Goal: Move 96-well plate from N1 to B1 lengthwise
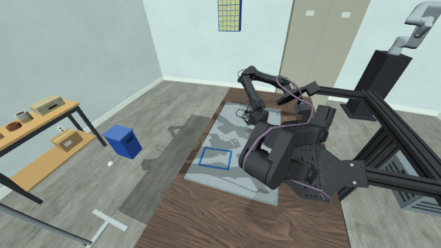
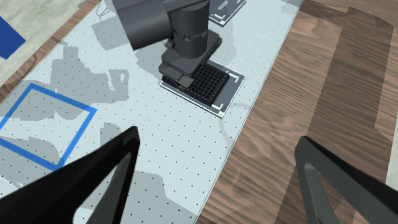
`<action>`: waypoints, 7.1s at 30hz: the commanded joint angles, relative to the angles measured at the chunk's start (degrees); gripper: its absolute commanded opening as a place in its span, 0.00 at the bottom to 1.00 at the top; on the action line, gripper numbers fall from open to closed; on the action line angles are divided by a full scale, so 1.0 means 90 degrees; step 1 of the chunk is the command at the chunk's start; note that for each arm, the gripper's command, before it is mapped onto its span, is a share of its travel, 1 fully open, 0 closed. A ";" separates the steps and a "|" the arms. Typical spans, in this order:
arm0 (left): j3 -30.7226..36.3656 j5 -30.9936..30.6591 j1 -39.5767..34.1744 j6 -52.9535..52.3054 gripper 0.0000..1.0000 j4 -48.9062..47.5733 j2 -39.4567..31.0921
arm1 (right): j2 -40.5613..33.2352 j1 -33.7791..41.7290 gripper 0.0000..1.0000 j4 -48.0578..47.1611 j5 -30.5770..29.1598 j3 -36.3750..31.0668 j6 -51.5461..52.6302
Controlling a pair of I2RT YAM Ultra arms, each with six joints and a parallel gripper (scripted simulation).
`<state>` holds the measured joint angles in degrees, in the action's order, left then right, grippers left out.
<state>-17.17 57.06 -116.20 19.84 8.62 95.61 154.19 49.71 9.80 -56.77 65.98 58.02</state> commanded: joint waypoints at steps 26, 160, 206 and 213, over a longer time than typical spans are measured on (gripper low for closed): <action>-0.0183 0.0026 -0.0051 0.0039 1.00 0.0062 0.0077 | -0.0055 0.0190 0.78 -0.0310 0.0026 -0.0302 0.0000; -0.0183 0.0026 -0.0051 0.0039 1.00 0.0062 0.0077 | 0.0038 -0.0102 1.00 -0.0700 -0.0002 -0.0426 -0.0457; -0.0526 -0.0280 0.0296 -0.0761 1.00 -0.0614 0.0420 | -0.1170 0.1541 1.00 0.2675 0.0067 -0.0238 0.2098; -0.1369 -0.0714 0.1717 -0.2225 1.00 -0.1794 0.1677 | -0.2402 0.1262 1.00 0.2210 -0.0650 -0.1471 0.1338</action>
<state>-25.85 53.12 -105.60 7.70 -0.78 106.19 138.06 61.56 31.51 -58.04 57.52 74.35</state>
